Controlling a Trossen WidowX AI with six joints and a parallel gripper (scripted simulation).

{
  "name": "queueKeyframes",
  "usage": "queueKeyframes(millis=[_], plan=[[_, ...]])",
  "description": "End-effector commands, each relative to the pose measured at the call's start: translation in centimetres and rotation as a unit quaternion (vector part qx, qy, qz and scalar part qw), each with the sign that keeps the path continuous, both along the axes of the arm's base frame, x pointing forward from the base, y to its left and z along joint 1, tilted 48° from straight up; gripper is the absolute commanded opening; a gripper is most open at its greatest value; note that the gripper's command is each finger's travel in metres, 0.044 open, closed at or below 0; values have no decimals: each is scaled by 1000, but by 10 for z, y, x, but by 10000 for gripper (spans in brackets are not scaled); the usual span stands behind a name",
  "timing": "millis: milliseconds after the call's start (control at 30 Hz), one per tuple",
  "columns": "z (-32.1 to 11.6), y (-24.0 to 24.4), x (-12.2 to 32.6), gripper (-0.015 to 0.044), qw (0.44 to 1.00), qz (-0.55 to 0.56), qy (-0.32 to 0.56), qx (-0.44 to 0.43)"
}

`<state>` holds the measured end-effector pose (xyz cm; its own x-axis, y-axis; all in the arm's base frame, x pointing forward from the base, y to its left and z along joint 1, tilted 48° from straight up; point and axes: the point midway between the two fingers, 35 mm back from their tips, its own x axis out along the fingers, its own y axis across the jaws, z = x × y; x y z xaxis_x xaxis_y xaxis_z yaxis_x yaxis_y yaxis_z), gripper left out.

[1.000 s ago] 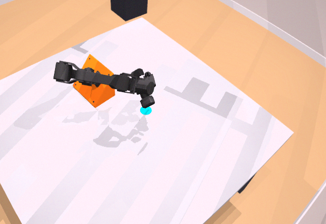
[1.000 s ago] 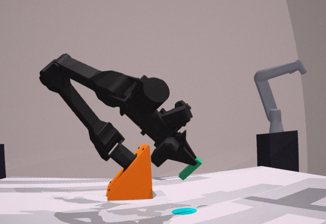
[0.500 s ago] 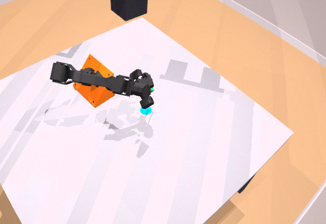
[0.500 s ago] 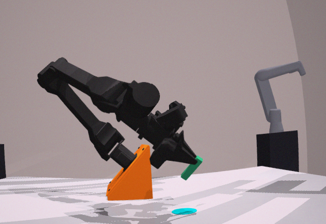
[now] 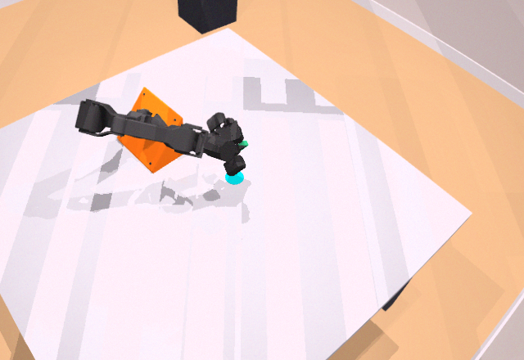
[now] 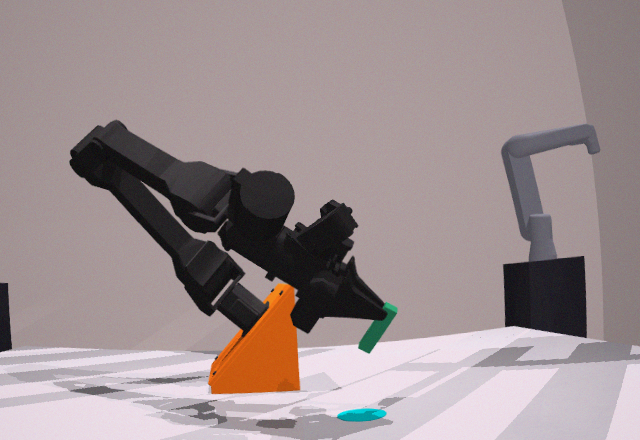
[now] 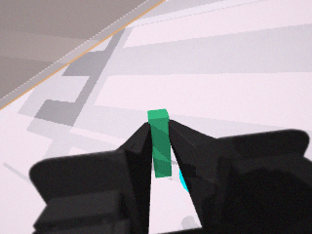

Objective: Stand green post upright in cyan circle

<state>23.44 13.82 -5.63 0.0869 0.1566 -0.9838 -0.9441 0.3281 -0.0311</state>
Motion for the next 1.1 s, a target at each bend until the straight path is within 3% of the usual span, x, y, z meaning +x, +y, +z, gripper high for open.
queueKeyframes(millis=[0, 1067], plan=[[1, -1, -1, 23, 1000, 6, -7, 16], [13, -4, -1, 23, 990, 45, -76, 108]])
